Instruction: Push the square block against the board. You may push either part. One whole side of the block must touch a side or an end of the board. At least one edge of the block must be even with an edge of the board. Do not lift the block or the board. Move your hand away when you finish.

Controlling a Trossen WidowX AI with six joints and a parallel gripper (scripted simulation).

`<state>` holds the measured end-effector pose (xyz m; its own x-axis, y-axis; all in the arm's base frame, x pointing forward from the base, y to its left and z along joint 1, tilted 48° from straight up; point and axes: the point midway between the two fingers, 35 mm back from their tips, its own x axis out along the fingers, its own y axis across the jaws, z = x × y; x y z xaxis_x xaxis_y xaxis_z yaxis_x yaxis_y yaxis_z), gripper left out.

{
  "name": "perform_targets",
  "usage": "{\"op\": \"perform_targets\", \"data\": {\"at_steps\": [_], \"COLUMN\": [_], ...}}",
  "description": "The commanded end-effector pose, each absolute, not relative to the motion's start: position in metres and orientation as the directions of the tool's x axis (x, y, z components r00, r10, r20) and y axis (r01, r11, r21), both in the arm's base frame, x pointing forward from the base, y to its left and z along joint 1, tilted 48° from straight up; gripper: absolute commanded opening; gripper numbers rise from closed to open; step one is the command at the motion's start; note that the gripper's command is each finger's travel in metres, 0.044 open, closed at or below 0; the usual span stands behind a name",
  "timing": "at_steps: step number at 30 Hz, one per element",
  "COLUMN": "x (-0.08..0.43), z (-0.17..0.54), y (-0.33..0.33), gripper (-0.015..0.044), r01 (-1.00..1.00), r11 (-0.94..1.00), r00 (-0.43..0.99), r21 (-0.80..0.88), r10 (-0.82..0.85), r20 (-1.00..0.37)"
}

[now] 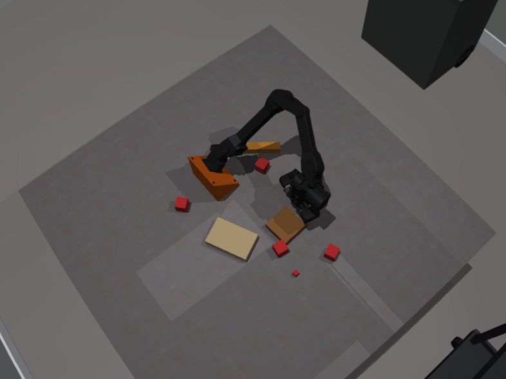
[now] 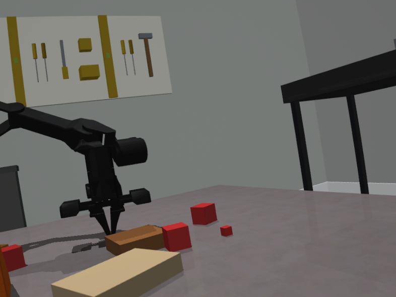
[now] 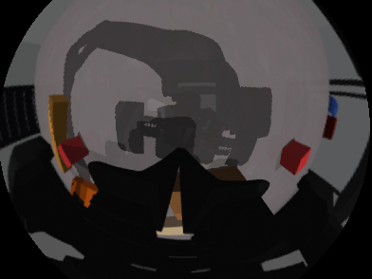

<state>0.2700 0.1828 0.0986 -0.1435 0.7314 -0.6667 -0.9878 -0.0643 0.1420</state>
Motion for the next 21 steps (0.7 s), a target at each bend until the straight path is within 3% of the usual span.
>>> {"op": "perform_targets", "data": {"at_steps": [1, 13, 21], "x": [0.272, 0.272, 0.277], "z": [0.106, 0.118, 0.151], "y": [0.187, 0.197, 0.153], "gripper": [0.0000, 0.0000, 0.0000], "r01": [-0.989, -0.989, -0.989], "r11": [-0.060, -0.061, -0.060], "r00": [-0.135, -0.135, -0.136], "r21": [0.134, 0.134, 0.135], "r10": [0.734, 0.737, 0.735], "r20": [-0.666, -0.663, -0.664]}}
